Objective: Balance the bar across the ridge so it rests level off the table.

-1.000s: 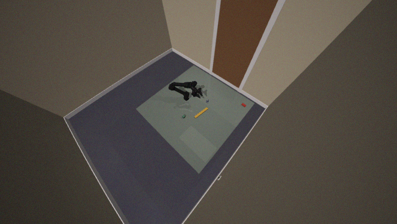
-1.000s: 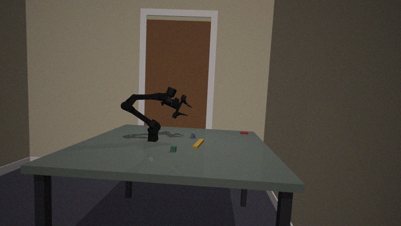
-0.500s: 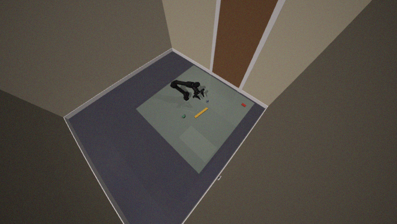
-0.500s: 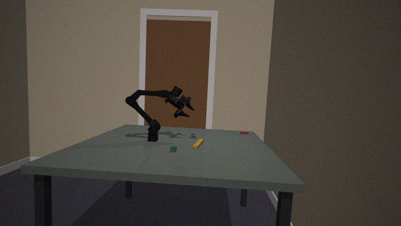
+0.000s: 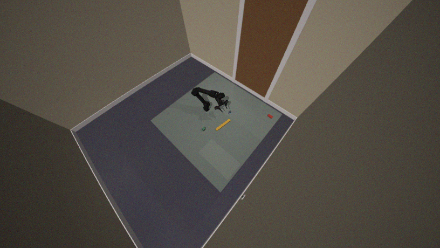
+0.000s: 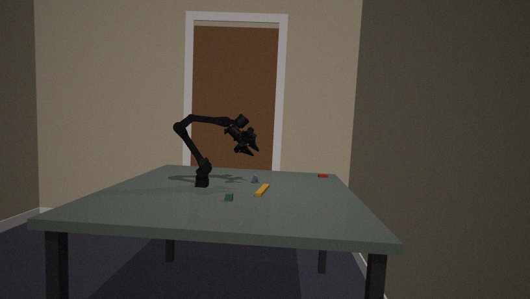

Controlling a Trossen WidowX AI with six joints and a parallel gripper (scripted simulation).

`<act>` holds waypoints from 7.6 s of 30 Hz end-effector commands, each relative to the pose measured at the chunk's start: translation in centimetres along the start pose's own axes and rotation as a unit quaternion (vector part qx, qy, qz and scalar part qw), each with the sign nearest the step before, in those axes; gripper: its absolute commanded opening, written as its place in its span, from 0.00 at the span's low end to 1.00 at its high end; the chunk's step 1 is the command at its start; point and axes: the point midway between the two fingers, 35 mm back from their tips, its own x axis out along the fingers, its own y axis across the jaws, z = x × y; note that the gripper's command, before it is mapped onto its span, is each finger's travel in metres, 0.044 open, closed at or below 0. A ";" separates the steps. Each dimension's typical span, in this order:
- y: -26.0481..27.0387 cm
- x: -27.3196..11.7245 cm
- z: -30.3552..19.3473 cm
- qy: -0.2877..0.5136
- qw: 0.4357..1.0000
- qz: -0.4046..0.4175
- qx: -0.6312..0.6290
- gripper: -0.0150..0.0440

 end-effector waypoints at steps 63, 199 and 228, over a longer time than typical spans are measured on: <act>-4.4 11.8 0.4 0.334 0.599 0.145 -0.714 0.79; 0.4 11.0 -1.1 0.366 0.581 0.184 -0.703 0.25; 8.9 7.9 -7.6 0.395 0.706 0.115 -0.577 0.25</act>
